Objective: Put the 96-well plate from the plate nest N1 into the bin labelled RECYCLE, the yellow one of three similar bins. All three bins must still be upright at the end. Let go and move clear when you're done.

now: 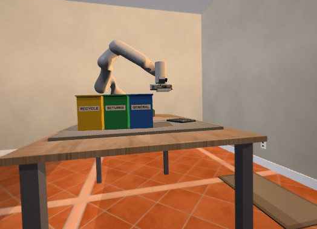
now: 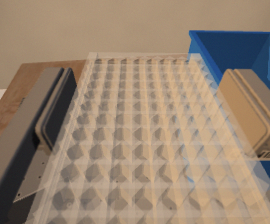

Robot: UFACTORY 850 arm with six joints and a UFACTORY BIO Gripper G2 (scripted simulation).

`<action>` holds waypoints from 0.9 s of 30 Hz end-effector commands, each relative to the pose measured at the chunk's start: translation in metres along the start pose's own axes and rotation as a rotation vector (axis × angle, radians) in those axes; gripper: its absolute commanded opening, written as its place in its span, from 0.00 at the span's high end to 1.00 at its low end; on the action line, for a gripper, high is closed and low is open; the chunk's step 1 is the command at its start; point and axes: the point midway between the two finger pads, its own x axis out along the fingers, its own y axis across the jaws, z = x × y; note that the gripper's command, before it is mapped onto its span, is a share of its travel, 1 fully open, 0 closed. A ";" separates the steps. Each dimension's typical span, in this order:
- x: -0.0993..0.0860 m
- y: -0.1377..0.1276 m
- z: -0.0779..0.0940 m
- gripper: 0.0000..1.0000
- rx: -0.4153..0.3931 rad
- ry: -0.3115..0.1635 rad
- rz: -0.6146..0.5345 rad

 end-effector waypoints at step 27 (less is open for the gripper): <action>0.027 -0.086 0.000 1.00 0.002 -0.002 0.000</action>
